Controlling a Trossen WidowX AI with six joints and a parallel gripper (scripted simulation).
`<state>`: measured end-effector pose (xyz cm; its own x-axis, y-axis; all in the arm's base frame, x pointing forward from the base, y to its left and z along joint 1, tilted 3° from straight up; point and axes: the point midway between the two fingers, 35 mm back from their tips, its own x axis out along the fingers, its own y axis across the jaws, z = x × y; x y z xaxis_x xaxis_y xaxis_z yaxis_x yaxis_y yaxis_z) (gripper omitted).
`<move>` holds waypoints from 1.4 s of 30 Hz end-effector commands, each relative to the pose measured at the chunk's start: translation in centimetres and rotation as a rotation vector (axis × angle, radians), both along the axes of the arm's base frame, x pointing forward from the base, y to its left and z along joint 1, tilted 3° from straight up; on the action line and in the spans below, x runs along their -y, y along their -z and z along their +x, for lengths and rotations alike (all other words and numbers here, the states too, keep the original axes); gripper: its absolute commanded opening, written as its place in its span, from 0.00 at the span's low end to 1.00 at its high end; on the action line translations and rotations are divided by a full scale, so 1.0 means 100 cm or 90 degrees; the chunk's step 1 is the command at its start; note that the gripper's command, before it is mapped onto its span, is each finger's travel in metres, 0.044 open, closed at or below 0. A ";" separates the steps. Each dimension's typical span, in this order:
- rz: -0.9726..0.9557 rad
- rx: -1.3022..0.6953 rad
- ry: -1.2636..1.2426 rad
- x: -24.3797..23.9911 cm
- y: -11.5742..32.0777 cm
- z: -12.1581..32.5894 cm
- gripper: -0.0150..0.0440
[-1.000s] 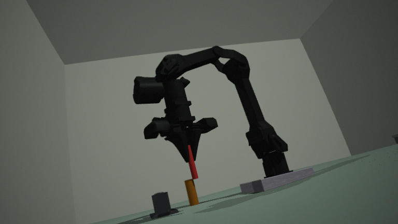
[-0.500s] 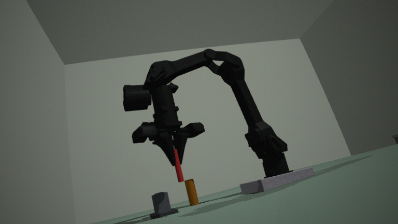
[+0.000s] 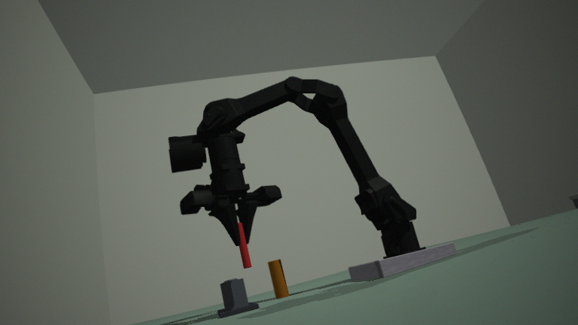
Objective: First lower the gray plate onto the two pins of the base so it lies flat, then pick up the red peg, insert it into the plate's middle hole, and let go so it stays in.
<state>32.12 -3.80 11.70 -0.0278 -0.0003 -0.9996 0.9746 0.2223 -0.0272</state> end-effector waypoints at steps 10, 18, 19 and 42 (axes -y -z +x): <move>-0.005 0.004 -0.002 0.039 -0.002 0.009 0.25; -0.006 0.003 -0.002 0.064 -0.002 0.012 0.25; -0.006 0.003 -0.002 0.067 -0.002 0.012 0.25; -0.007 0.002 -0.003 0.091 -0.001 0.012 0.25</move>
